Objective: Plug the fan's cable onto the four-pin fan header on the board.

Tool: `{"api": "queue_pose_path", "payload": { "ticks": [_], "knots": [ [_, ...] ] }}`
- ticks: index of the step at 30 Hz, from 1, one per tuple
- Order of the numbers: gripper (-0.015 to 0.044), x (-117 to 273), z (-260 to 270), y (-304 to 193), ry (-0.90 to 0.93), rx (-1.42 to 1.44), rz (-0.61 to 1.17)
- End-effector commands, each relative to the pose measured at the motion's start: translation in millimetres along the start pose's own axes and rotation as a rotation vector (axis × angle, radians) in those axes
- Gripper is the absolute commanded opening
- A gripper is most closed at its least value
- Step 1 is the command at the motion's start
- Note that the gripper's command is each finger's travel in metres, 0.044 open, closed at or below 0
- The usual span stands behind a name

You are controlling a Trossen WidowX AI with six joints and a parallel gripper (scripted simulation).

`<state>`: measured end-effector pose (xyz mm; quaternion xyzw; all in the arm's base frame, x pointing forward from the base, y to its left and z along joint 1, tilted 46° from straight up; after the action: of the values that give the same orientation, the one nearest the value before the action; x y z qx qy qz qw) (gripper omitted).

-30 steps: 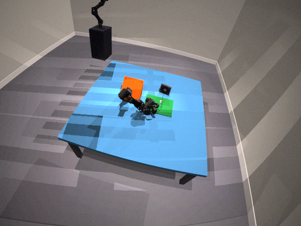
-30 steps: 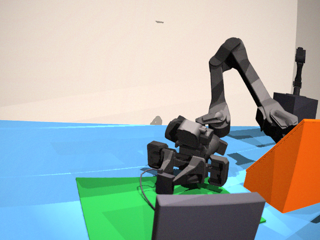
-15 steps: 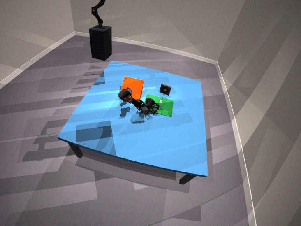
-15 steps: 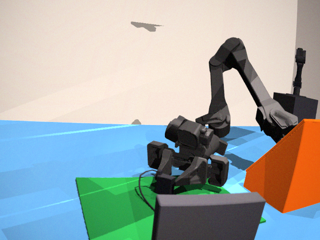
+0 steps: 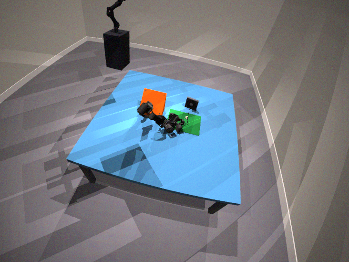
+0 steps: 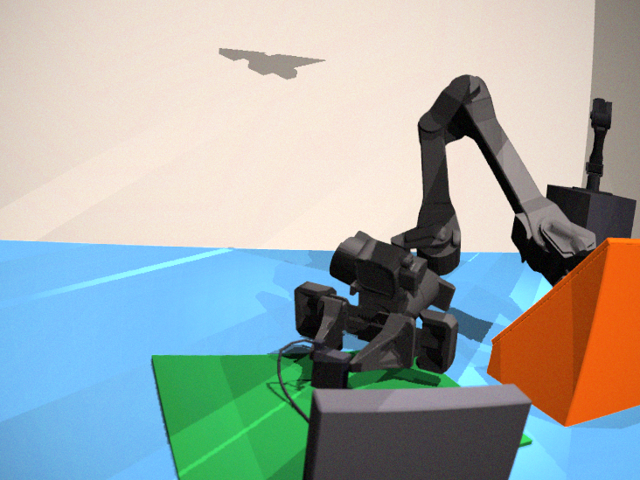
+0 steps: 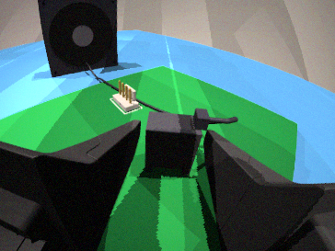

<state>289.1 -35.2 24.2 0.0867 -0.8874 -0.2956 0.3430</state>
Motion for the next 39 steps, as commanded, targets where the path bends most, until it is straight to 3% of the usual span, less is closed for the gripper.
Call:
{"api": "queue_pose_path", "payload": {
  "ticks": [1, 39],
  "knots": [
    [0.0205, 0, 0, 0, 0.000, 0.000, 0.000],
    [0.0205, 99, -1, 41, 0.010, -0.011, 0.010]
  ]
}}
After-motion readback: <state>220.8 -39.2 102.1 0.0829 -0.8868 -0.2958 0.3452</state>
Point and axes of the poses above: the point midway between the two fingers, 35 mm back from their tips, its own x axis back along the fingers, its own z axis across the jaws, y = z × x, the point moved 2 cm from there along x, back along the fingers, and after that the axes turned 2 degrees about x, right-handed, at the moved point
